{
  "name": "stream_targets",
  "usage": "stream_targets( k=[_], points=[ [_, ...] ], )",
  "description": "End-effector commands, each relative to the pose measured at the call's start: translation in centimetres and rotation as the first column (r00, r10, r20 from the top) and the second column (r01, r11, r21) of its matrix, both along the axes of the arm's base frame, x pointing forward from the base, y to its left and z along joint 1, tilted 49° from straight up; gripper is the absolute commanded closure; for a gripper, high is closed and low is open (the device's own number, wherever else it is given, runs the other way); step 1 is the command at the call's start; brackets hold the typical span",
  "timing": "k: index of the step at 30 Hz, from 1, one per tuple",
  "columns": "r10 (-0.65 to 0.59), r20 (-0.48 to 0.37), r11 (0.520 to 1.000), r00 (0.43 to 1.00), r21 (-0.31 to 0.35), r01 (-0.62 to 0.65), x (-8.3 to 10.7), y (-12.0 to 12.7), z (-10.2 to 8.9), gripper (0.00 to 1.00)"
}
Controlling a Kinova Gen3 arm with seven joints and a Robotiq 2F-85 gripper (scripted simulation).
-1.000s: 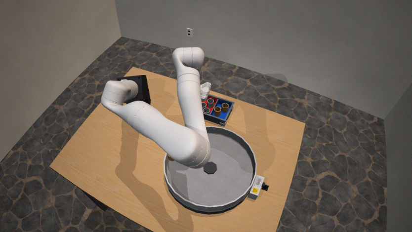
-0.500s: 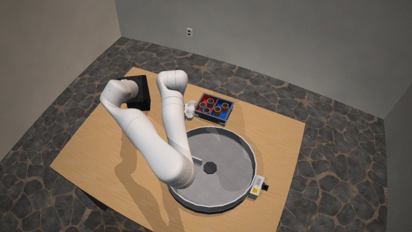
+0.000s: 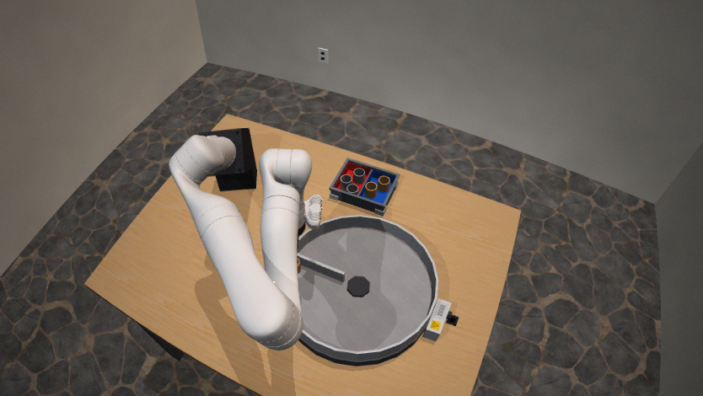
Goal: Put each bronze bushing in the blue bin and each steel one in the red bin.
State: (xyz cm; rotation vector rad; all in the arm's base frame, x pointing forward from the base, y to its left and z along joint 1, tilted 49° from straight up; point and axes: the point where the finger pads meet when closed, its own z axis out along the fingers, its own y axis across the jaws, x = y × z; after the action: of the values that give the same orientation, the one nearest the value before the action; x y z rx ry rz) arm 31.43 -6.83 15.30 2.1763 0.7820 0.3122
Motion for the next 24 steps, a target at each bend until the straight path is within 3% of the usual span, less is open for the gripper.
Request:
stream_targets(
  k=[1,17,18,24],
  points=[
    [0.037,0.027,0.999,0.999,0.017,-0.037,-0.06,-0.52,-0.33,0.82],
    [0.036,0.027,0.999,0.999,0.016,-0.037,-0.06,-0.56,-0.31,0.82],
    [-0.004,-0.001,1.0,1.0,0.013,0.004,-0.14,-0.48,-0.28,0.82],
    [0.036,0.027,0.999,0.999,0.016,-0.037,-0.06,-0.56,-0.31,0.82]
  ],
)
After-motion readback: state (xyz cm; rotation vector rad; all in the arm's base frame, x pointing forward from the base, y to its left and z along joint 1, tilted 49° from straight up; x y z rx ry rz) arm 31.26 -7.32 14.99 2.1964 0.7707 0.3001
